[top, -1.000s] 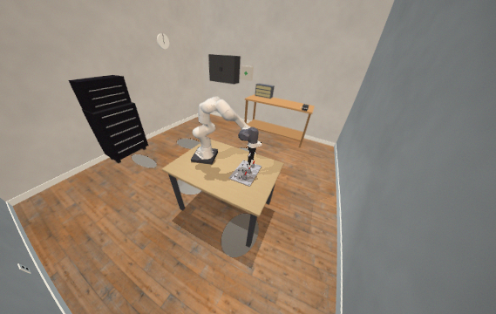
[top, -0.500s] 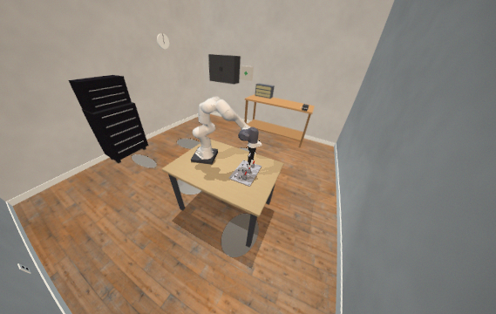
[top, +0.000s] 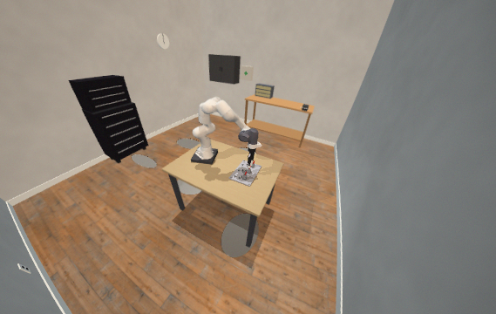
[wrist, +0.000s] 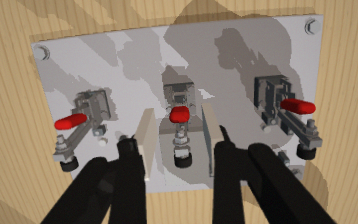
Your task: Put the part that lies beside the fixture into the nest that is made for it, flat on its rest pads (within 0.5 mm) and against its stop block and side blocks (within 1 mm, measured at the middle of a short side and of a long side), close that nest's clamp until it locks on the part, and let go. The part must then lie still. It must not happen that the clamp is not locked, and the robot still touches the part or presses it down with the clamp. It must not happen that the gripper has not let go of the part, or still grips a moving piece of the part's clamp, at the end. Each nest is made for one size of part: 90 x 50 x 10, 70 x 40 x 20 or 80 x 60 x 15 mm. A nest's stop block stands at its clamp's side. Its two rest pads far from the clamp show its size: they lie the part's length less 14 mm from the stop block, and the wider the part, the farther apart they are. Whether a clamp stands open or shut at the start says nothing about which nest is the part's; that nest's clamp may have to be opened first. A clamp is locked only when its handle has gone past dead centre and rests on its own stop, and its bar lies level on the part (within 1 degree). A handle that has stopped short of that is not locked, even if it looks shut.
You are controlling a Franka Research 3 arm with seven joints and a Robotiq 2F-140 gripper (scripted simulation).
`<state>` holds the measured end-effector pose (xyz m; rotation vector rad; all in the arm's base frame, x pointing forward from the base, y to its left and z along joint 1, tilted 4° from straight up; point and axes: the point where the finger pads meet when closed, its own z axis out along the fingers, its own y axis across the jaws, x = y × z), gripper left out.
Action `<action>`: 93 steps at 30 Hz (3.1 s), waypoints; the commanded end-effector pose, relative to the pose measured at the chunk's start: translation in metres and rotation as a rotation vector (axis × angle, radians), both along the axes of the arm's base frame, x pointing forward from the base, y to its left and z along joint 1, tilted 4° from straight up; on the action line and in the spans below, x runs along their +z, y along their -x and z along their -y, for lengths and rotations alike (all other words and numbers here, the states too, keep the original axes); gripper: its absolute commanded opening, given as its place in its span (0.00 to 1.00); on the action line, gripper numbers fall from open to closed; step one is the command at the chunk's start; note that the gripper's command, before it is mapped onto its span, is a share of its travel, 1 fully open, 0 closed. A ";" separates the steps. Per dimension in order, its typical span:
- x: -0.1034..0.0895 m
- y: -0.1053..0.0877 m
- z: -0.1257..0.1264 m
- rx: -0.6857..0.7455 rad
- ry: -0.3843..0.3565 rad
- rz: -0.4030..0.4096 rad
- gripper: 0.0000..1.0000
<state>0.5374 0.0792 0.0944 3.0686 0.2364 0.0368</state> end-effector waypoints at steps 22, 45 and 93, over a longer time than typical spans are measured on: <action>-0.029 -0.001 0.003 -0.006 0.001 0.003 0.28; -0.029 -0.001 0.003 -0.006 0.001 0.003 0.00; -0.029 -0.008 0.002 -0.006 0.001 0.003 0.00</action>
